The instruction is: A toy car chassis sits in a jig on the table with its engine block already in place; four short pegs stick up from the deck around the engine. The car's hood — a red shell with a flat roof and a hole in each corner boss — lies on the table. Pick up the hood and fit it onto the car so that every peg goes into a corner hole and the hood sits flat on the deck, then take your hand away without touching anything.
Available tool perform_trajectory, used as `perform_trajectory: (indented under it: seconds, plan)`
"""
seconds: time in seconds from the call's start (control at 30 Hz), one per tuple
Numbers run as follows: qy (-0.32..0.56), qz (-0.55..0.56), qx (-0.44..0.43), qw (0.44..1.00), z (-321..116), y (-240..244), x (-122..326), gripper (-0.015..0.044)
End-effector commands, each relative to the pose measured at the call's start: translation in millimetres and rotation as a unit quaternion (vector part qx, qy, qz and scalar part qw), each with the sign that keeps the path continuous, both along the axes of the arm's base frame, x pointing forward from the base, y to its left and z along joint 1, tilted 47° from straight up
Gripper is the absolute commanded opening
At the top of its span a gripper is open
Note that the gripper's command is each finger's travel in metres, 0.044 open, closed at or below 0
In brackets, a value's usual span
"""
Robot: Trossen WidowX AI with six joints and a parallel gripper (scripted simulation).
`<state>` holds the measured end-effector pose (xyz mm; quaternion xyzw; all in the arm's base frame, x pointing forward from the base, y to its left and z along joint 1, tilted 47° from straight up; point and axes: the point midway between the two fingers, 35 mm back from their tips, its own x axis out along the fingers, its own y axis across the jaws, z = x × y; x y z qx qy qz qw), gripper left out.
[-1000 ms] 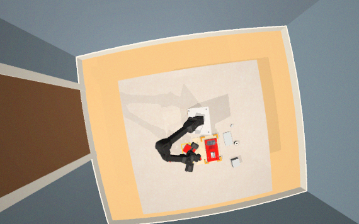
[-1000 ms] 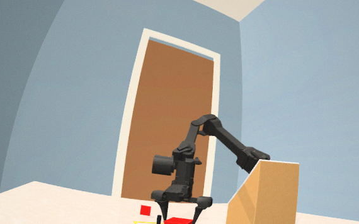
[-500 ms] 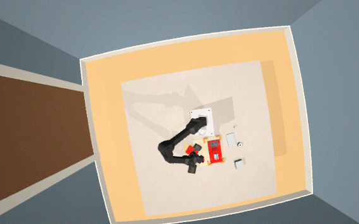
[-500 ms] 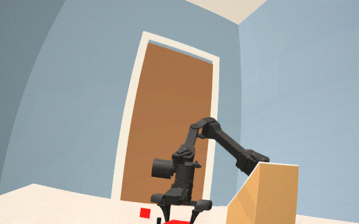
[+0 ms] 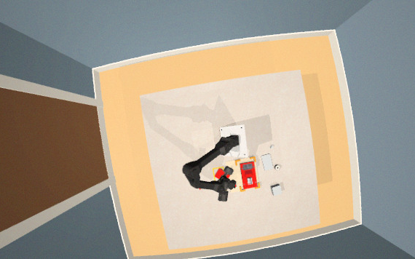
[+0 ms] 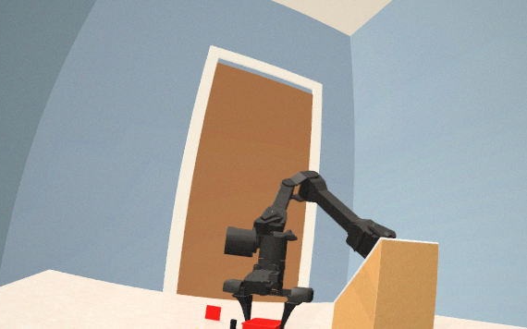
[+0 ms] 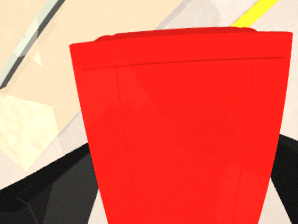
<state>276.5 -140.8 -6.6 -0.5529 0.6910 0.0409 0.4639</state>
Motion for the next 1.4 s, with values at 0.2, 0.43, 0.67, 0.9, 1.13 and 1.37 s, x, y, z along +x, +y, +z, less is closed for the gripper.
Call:
perform_trajectory:
  seconds: [0.2,0.43,0.67,0.9,1.13,1.37]
  plan:
    - [-0.006,0.0,-0.002,1.0,29,29,1,0.0]
    - [-0.006,0.0,-0.001,1.0,48,49,0,0.0]
    - [-0.006,0.0,-0.001,1.0,57,59,-1,0.0]
    - [-0.024,-0.02,0.004,0.999,47,66,8,0.0]
    - [-0.065,-0.065,0.01,0.996,31,85,25,0.0]
    - [-0.099,-0.107,0.012,0.989,13,105,37,0.0]
